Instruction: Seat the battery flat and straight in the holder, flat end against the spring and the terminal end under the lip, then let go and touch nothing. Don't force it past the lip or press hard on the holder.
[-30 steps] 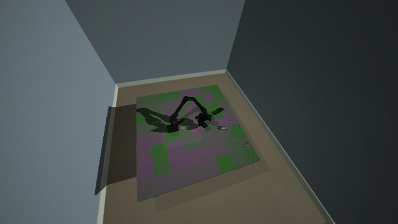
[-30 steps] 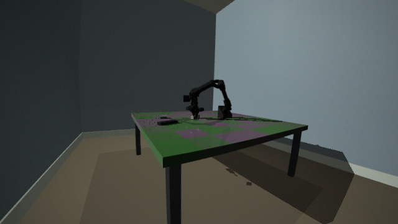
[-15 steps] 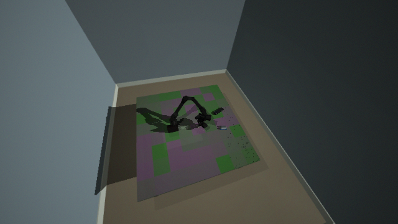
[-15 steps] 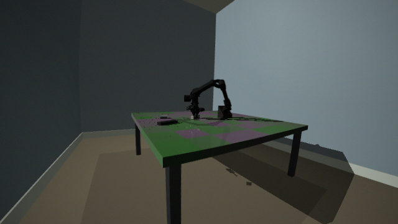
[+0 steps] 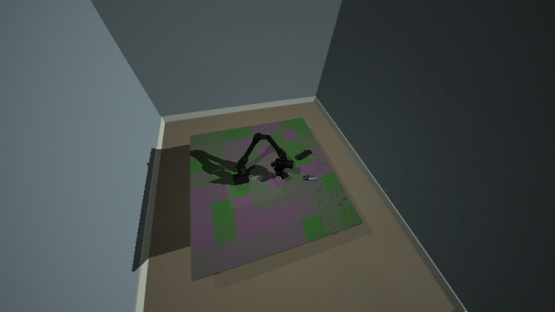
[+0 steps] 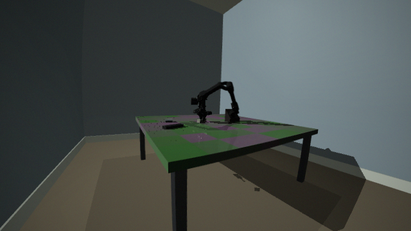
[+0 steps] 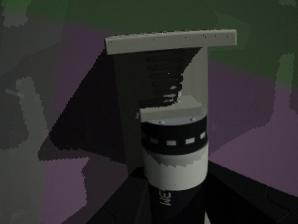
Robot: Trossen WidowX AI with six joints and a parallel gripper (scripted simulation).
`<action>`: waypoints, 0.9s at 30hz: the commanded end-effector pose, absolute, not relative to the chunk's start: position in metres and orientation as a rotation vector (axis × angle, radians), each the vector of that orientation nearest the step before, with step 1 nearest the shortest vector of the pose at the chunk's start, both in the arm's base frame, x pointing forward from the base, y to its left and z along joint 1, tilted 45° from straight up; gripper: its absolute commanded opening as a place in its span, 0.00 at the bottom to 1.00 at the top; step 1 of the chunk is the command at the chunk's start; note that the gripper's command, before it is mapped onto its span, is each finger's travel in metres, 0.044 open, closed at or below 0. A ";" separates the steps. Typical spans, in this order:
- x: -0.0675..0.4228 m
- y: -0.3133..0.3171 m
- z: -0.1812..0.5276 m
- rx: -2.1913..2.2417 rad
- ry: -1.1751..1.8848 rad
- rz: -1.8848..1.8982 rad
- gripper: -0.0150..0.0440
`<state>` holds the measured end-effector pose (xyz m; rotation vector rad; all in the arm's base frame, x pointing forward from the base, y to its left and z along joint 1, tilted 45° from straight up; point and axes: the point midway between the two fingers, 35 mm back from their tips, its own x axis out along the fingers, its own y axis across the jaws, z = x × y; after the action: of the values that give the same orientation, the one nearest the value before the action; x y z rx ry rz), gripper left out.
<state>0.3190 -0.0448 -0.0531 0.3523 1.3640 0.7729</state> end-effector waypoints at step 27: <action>0.316 -0.063 -0.035 0.357 1.364 0.770 0.68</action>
<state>0.3153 -0.0546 -0.0415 0.3644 1.3679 0.7764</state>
